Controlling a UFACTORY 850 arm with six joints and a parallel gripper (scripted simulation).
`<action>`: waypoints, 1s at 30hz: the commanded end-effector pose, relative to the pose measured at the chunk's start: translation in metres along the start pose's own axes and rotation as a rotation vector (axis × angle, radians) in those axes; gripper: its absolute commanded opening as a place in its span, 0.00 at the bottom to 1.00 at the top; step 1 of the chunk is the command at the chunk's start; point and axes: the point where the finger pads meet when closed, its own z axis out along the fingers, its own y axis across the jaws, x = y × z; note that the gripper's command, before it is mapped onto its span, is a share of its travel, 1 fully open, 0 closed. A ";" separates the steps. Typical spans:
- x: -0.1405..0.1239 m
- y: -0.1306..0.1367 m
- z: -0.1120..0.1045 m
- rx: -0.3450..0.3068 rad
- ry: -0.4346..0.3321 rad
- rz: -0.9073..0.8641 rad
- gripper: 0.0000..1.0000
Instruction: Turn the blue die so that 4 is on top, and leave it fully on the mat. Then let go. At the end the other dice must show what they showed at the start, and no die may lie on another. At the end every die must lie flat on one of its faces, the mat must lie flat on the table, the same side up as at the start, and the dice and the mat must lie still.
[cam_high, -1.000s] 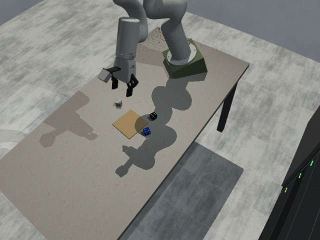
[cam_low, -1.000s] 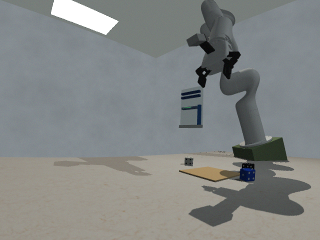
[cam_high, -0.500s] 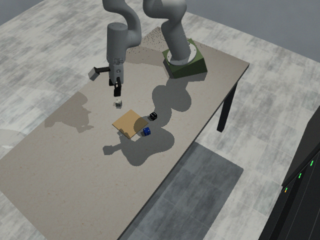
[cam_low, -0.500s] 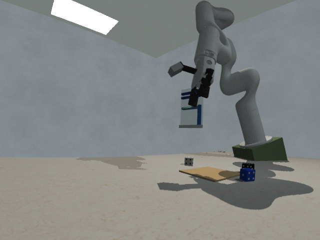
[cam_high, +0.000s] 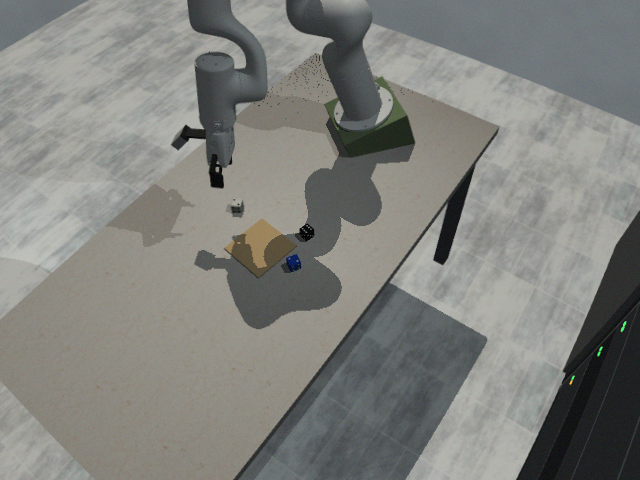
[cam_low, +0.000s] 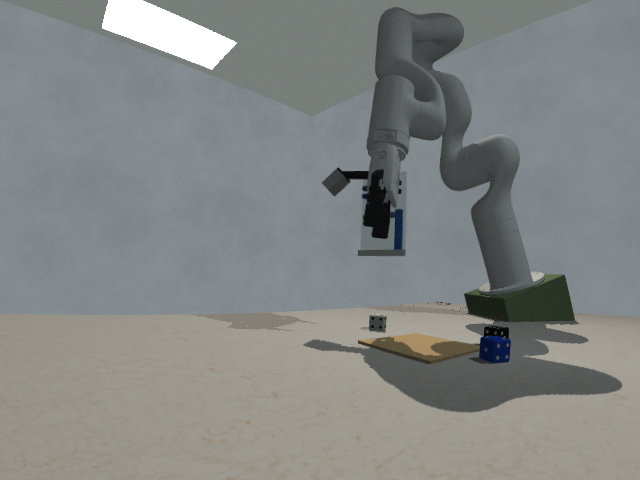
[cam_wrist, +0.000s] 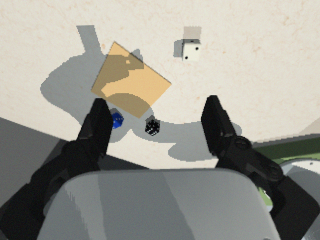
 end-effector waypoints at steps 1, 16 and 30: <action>0.011 0.020 0.012 -0.043 -0.034 0.165 1.00; 0.029 0.065 0.033 -0.121 -0.066 0.517 1.00; 0.029 0.065 0.033 -0.121 -0.066 0.517 1.00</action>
